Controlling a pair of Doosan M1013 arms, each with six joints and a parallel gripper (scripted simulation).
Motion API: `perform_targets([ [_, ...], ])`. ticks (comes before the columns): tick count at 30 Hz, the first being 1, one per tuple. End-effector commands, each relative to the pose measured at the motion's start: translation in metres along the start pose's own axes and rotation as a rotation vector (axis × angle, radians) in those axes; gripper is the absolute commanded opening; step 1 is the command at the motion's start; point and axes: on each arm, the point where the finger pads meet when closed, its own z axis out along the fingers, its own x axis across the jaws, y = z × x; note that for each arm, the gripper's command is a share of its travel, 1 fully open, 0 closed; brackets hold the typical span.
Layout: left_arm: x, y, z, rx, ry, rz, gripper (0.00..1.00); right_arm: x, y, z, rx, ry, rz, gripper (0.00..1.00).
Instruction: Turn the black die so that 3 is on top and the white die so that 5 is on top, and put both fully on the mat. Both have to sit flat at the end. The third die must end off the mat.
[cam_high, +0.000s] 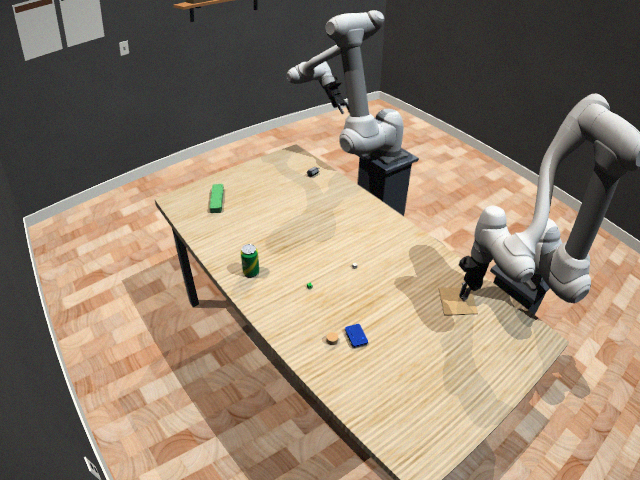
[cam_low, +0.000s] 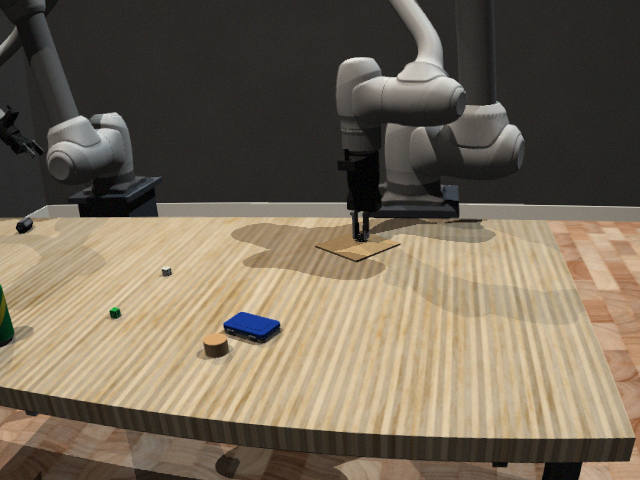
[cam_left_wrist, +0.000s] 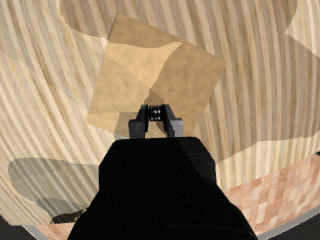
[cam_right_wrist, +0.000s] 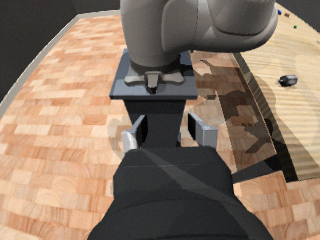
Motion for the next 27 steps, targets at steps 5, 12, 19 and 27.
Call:
perform_targets([
  [5, -0.0023, 0.0009, 0.0026, -0.002, -0.003, -0.004, 0.52, -0.0024, 0.0009, -0.0004, -0.007, -0.003, -0.002, 1.00],
  [12, -0.0023, 0.0009, 0.0026, -0.002, -0.003, -0.004, 0.64, -0.0024, 0.0009, -0.0004, -0.007, -0.003, -0.002, 1.00],
  [19, -0.0023, 0.0009, 0.0025, -0.002, -0.003, -0.004, 0.64, -0.0024, 0.0009, -0.0004, -0.007, -0.003, -0.002, 1.00],
  [27, -0.0023, 0.0009, -0.0042, -0.002, -0.003, -0.004, 0.64, -0.0024, 0.0009, -0.0004, -0.007, -0.003, -0.002, 1.00],
])
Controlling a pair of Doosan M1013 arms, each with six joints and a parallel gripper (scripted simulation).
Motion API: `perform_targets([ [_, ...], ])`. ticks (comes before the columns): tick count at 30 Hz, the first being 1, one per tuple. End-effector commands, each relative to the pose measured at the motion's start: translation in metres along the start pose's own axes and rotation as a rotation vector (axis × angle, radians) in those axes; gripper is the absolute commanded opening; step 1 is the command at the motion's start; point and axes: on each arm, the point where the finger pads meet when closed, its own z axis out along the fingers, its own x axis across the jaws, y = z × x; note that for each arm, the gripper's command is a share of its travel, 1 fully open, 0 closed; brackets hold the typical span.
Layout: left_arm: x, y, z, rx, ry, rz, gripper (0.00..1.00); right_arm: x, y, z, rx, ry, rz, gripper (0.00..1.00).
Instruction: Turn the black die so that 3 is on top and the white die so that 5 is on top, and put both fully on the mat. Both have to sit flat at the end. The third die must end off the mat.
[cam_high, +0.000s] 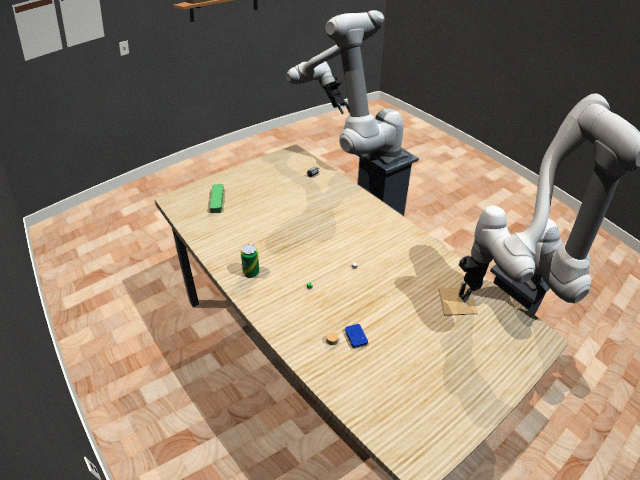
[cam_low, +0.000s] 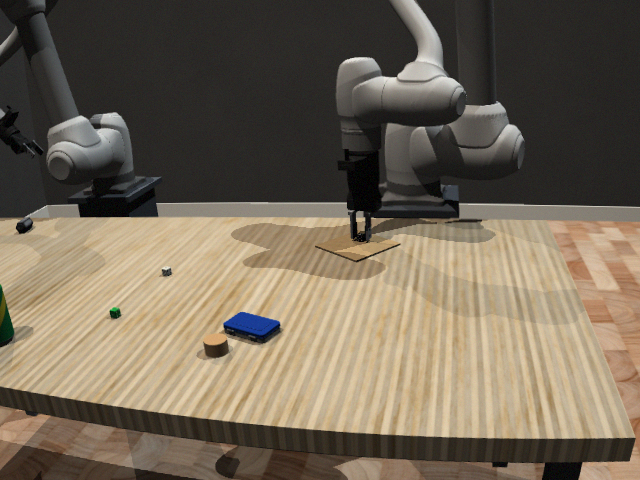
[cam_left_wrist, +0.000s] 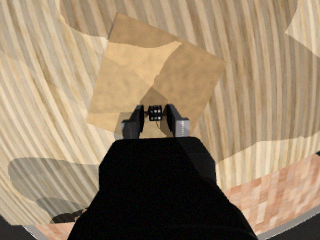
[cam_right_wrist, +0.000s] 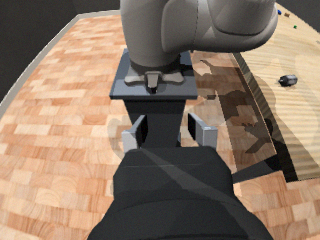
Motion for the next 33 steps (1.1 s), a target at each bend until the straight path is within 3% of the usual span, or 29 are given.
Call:
perform_targets([
  [1, -0.002, 0.001, -0.007, -0.001, -0.003, -0.004, 0.64, -0.002, 0.001, 0.000, -0.007, -0.003, -0.002, 1.00],
  [18, -0.002, 0.000, -0.078, -0.001, -0.003, -0.004, 0.64, -0.002, 0.001, 0.000, -0.007, -0.003, -0.002, 1.00],
  [25, -0.002, 0.000, -0.087, -0.001, -0.003, -0.004, 0.64, -0.002, 0.001, 0.000, -0.007, -0.003, -0.002, 1.00],
  [26, -0.002, 0.000, -0.087, -0.001, -0.003, -0.004, 1.00, -0.002, 0.001, 0.000, -0.007, -0.003, -0.002, 1.00],
  [33, -0.002, 0.000, -0.087, -0.001, -0.003, -0.004, 1.00, -0.002, 0.001, 0.000, -0.007, -0.003, -0.002, 1.00],
])
